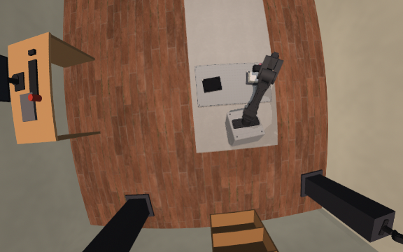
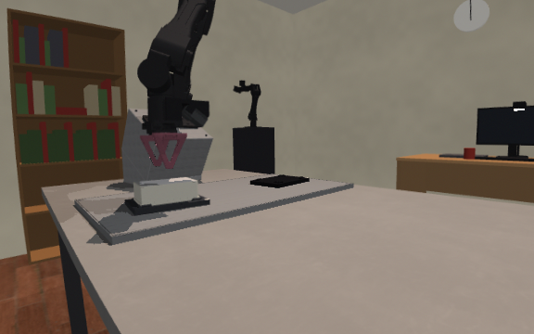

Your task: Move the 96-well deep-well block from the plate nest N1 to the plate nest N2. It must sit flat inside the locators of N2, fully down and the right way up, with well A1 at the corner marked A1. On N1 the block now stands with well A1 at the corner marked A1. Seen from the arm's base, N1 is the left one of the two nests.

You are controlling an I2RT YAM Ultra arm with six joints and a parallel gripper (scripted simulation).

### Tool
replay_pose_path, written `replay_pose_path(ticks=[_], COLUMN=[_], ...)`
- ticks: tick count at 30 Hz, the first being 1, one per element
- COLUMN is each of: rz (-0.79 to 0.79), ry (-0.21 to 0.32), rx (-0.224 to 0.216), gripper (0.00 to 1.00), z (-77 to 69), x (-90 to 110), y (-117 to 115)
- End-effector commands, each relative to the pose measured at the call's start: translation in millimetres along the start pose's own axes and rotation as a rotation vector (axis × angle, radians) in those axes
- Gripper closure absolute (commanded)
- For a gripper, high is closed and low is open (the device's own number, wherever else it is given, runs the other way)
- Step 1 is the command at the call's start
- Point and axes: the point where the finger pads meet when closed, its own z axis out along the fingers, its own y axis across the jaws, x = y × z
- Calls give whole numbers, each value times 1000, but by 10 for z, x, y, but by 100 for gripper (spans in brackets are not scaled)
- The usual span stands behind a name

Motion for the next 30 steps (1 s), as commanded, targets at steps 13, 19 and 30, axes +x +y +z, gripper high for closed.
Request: replay_pose_path(ticks=[13,19,30], rz=[2,2,2], ry=[-14,-14,-14], rx=[-9,-9,-9], gripper=[0,0,0], z=[-276,-276,-276], x=[-18,-18,-18], y=[21,21,21])
